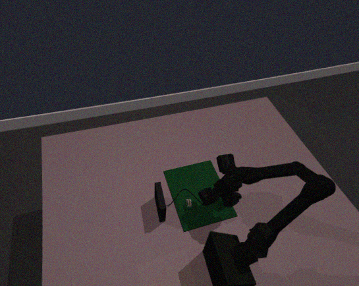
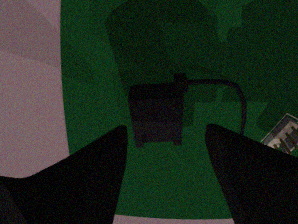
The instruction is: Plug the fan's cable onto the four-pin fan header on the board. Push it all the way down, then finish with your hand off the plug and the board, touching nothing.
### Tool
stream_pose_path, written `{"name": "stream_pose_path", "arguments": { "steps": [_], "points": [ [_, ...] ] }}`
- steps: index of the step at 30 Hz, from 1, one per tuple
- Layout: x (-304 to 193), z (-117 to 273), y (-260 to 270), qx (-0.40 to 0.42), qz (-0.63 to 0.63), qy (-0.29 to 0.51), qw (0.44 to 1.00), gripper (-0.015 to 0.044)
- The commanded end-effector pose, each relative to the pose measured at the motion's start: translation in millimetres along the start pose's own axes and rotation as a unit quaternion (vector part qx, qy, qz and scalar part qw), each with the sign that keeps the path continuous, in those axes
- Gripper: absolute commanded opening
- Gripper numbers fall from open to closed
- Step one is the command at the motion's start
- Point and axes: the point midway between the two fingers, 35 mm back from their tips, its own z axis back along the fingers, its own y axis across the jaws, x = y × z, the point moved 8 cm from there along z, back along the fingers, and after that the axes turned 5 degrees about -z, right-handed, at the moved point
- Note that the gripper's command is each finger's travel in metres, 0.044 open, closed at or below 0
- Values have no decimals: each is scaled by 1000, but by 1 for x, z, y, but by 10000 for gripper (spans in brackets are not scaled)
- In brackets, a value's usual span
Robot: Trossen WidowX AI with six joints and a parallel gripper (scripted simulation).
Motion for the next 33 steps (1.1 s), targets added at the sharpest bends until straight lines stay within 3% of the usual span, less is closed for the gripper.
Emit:
{"name": "stream_pose_path", "arguments": {
  "steps": [1,20,33],
  "points": [
    [3,-8,-2,-3,4,-3,1000,210],
    [9,-27,-1,-2,4,-4,1000,210],
    [8,-25,0,1,1,-2,1000,123]
  ]
}}
